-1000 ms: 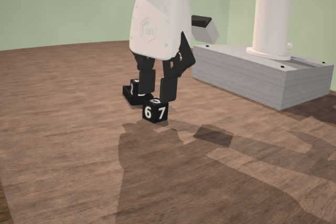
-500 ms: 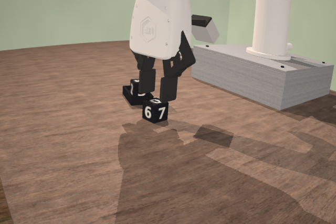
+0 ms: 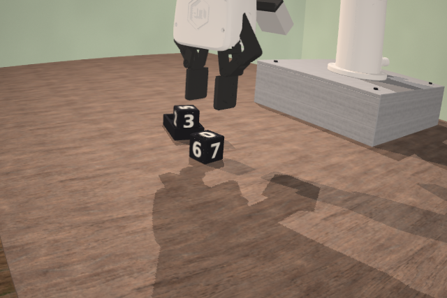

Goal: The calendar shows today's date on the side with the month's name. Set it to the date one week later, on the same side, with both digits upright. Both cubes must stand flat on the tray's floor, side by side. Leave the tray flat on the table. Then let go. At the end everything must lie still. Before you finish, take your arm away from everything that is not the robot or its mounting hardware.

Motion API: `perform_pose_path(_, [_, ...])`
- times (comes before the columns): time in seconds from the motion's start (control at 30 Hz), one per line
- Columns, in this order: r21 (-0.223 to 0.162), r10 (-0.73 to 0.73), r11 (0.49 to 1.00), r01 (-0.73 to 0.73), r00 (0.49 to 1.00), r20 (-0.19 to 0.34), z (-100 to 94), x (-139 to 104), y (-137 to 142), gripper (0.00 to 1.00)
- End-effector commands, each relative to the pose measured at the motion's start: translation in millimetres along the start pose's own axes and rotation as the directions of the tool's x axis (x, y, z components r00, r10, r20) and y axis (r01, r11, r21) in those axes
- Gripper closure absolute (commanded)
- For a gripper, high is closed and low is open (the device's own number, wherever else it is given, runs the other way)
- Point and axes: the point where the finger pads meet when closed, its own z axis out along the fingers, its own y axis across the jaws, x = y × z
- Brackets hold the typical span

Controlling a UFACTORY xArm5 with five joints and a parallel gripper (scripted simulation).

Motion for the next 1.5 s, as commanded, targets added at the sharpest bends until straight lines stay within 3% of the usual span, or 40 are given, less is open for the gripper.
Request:
perform_pose_path(0.0, [0.000,0.000,1.000,0.000,1.000,0.002,-12.6,-0.6,0.0,0.51])
perform_pose_path(0.27, [0.000,0.000,1.000,0.000,1.000,0.009,-14.2,-0.6,0.0,0.51])
perform_pose_path(0.5, [0.000,0.000,1.000,0.000,0.989,0.147,-14.9,2.0,0.5,0.51])
perform_pose_path(0.7, [0.000,0.000,1.000,0.000,0.987,0.159,-14.9,2.2,0.5,0.51])
perform_pose_path(0.93, [-0.001,0.001,1.000,0.000,0.958,0.287,-14.6,4.7,0.7,0.51])
perform_pose_path(1.23, [-0.001,0.001,1.000,0.000,0.946,0.323,-14.3,5.2,0.7,0.51])
perform_pose_path(1.47, [-0.001,0.001,1.000,0.000,0.901,0.434,-14.5,7.8,0.7,0.51])
